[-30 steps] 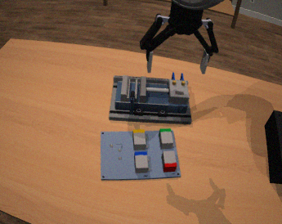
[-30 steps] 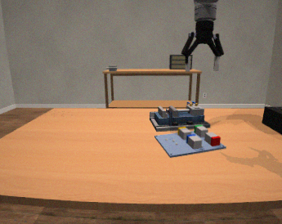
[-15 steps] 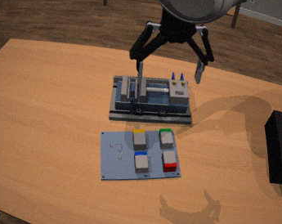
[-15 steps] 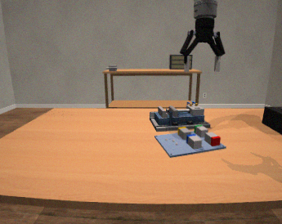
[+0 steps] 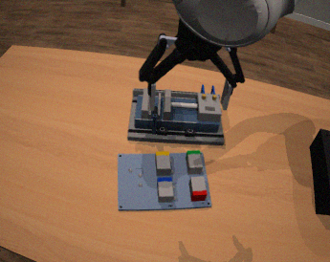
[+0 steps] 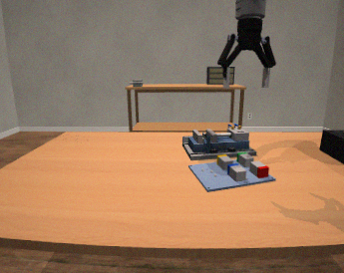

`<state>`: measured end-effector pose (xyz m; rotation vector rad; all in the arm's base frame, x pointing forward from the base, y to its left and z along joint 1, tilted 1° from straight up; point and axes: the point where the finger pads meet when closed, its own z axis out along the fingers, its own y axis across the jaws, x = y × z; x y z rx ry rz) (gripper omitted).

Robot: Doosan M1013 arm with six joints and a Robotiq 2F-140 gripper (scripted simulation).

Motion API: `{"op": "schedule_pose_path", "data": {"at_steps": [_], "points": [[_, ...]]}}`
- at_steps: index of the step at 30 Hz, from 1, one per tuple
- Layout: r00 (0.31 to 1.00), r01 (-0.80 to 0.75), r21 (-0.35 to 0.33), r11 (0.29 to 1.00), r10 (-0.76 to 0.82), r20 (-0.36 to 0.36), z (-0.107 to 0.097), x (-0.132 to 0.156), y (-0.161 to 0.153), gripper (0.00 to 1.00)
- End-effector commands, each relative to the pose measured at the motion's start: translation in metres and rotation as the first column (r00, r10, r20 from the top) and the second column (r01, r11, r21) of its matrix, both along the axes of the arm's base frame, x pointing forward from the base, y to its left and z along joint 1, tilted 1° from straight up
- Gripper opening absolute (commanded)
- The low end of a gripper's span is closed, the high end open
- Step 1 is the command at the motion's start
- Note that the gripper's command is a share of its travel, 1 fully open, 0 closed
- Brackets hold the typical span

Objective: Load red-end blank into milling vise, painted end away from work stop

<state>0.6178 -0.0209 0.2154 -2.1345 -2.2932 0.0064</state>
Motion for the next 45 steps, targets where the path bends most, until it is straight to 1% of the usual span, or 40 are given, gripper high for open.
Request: {"op": "schedule_pose_path", "data": {"at_steps": [1,45], "points": [[1.0,0.0,0.0,1.0,0.0,0.0,0.0,-0.001,-0.002,1.0],[1.0,0.0,0.0,1.0,0.0,0.0,0.0,-0.007,-0.013,1.0]]}}
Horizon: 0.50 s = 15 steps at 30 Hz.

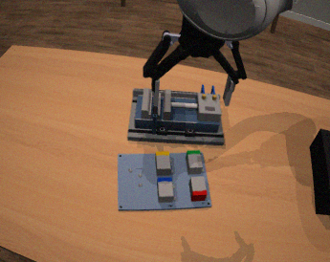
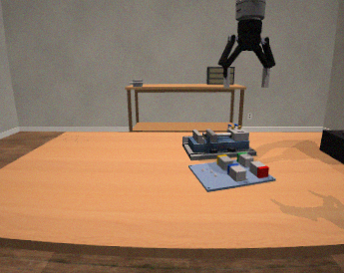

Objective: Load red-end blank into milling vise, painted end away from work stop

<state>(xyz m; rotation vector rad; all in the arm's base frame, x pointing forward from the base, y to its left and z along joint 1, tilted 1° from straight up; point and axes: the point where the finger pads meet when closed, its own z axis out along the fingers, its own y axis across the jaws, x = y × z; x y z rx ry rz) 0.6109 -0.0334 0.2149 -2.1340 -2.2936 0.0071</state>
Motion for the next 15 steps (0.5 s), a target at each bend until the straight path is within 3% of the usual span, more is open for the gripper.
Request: {"op": "schedule_pose_path", "data": {"at_steps": [1,15], "points": [[1.0,0.0,0.0,1.0,0.0,0.0,0.0001,-0.0004,-0.0006,1.0],[1.0,0.0,0.0,1.0,0.0,0.0,0.0001,-0.001,-0.0017,1.0]]}}
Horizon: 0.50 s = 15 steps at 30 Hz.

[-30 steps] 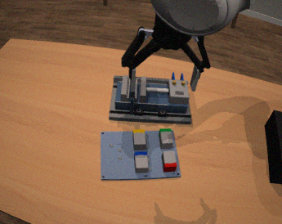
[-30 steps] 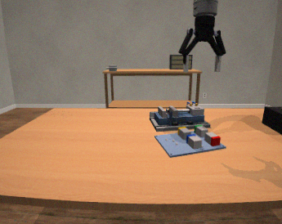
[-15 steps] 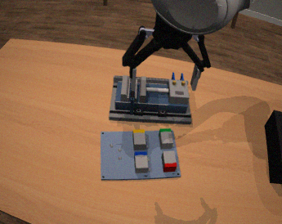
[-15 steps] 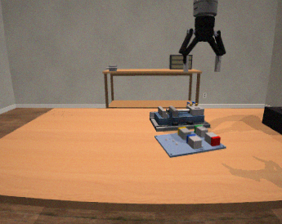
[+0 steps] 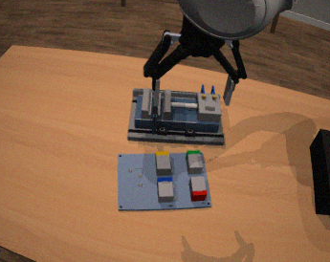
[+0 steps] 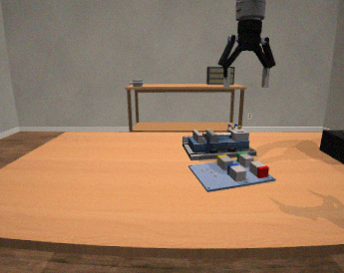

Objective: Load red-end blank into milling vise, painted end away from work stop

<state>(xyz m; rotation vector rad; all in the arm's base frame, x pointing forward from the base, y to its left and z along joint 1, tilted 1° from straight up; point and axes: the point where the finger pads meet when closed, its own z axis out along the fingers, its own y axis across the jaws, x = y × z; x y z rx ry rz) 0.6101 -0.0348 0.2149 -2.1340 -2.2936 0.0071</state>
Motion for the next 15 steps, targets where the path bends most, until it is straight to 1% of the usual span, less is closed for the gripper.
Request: {"op": "schedule_pose_path", "data": {"at_steps": [1,15], "points": [[1.0,0.0,0.0,1.0,0.0,0.0,0.0001,-0.0002,-0.0003,1.0],[1.0,0.0,0.0,1.0,0.0,0.0,0.0001,-0.0009,-0.0015,1.0]]}}
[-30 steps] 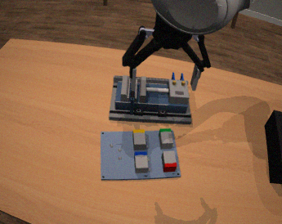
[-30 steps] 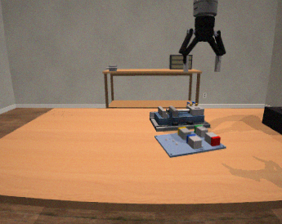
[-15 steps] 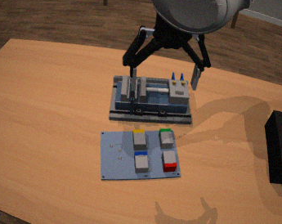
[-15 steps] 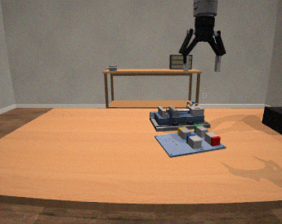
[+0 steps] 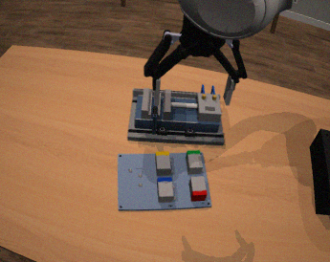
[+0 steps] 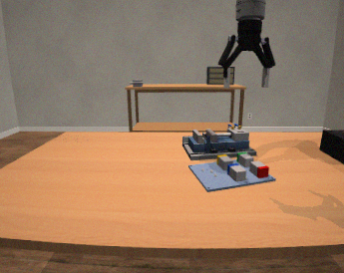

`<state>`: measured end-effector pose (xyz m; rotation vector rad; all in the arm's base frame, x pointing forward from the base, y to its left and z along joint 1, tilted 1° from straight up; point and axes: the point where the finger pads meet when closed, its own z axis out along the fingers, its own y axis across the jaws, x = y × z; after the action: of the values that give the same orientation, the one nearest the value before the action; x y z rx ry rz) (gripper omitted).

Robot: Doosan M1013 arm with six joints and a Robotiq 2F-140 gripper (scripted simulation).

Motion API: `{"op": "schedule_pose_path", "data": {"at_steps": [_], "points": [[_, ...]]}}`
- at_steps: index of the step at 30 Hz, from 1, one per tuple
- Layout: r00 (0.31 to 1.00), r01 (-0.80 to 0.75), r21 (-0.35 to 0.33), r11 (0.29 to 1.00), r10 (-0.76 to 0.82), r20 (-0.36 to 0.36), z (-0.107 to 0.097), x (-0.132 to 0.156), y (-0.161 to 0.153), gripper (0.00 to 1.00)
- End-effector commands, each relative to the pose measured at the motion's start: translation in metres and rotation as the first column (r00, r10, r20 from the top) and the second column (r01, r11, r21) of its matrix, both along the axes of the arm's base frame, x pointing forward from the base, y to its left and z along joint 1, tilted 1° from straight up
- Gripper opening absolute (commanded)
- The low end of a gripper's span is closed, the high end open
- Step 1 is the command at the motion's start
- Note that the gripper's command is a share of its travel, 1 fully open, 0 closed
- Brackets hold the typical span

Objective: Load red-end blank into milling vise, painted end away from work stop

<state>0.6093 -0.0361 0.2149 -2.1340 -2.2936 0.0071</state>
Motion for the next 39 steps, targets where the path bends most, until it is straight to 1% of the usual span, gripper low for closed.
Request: {"op": "schedule_pose_path", "data": {"at_steps": [1,8,23,39], "points": [[1.0,0.0,0.0,1.0,0.0,0.0,0.0,0.0,0.0,1.0],[1.0,0.0,0.0,1.0,0.0,0.0,0.0,-0.001,-0.001,1.0],[1.0,0.0,0.0,1.0,0.0,0.0,0.0,0.033,-0.051,1.0],[1.0,0.0,0.0,1.0,0.0,0.0,0.0,0.03,-0.047,1.0]]}}
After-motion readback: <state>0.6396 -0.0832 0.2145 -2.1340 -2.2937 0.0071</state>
